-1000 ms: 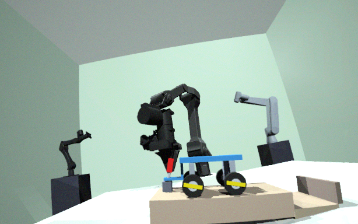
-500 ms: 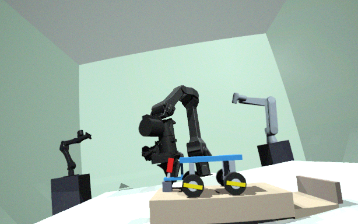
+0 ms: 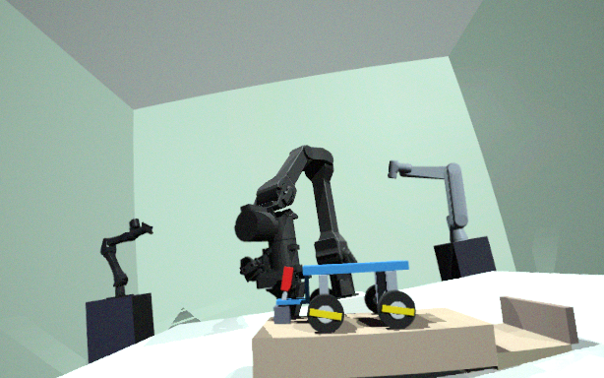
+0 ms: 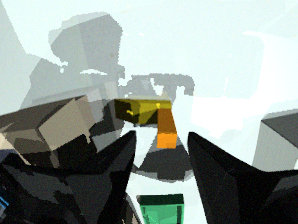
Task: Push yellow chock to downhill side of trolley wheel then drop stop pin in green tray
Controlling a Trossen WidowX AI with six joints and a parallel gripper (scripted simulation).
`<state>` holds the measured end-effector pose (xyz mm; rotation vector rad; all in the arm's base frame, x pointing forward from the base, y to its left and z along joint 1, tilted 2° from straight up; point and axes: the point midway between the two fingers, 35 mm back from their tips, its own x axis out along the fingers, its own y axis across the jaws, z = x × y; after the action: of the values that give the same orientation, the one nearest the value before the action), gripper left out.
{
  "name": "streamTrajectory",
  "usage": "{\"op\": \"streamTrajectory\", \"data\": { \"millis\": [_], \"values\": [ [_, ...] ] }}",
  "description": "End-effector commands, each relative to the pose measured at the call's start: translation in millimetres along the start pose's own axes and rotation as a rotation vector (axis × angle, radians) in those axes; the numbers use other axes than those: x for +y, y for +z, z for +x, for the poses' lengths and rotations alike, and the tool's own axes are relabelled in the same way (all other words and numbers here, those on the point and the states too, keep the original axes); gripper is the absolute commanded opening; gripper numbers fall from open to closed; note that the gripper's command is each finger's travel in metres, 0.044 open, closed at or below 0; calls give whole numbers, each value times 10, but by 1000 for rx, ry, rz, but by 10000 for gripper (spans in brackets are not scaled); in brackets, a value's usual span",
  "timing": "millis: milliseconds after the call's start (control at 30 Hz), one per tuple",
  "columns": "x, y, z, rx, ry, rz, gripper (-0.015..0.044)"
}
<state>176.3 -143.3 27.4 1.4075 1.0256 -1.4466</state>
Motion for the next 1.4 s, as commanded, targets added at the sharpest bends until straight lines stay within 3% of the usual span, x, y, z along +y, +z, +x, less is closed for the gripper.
{"op": "streamTrajectory", "data": {
  "millis": [0, 1267, 1367],
  "values": [
    [-30, -20, 93, 10, -15, 1, 190],
    [-40, -25, 380, 10, -15, 1, 190],
    [-22, -12, 350, 2, -6, 3, 111]
  ]
}}
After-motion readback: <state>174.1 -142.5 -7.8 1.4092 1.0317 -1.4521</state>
